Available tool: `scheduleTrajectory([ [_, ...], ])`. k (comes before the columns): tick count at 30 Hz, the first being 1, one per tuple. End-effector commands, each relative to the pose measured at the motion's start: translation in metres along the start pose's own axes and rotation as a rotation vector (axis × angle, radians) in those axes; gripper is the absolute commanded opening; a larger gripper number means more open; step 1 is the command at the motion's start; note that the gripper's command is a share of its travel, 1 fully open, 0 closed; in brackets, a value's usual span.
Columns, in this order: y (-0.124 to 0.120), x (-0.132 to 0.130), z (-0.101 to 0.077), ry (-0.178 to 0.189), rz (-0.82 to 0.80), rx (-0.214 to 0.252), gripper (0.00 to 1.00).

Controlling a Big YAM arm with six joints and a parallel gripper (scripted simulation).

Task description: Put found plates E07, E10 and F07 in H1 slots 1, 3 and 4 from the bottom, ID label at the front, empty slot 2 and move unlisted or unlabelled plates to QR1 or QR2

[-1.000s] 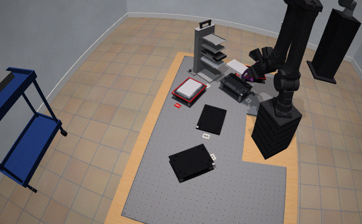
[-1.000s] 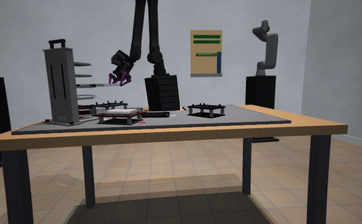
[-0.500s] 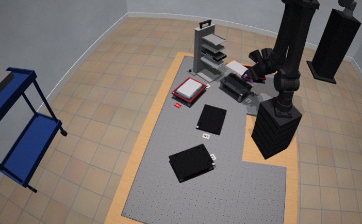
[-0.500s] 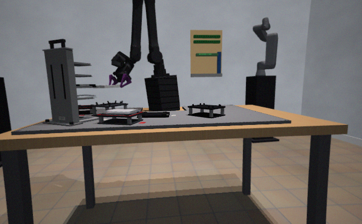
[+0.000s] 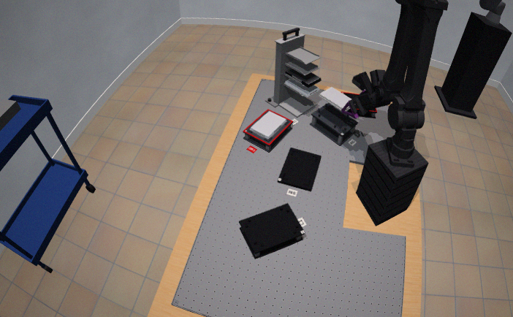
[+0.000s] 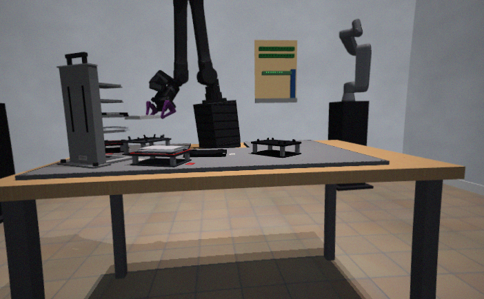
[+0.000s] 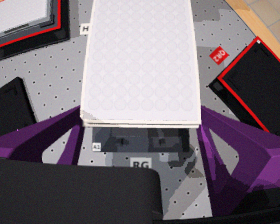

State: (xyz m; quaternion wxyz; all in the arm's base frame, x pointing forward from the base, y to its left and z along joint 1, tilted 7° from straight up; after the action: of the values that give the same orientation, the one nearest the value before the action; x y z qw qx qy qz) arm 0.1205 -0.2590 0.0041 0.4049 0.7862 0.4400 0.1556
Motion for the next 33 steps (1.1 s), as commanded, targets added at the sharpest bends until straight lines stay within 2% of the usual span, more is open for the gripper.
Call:
scheduleTrajectory([
  [1,0.005,-0.001,0.002,-0.005,-0.006,-0.02,0.86],
  [19,0.004,-0.003,0.008,-0.013,-0.014,-0.033,0.86],
  [33,-0.003,-0.002,0.014,-0.008,-0.009,-0.026,0.86],
])
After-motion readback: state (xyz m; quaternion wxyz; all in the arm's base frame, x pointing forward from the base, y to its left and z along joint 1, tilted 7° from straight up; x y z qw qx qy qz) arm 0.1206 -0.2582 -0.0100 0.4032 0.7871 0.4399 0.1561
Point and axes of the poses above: the point where the finger pads meet when closed, its own z axis out along the fingers, its own x axis across the jaws, y = z × x, the point moved 5 cm from there along -z, back along the fingers, and after that the axes turned 5 degrees about -z, right-handed, at the moved point
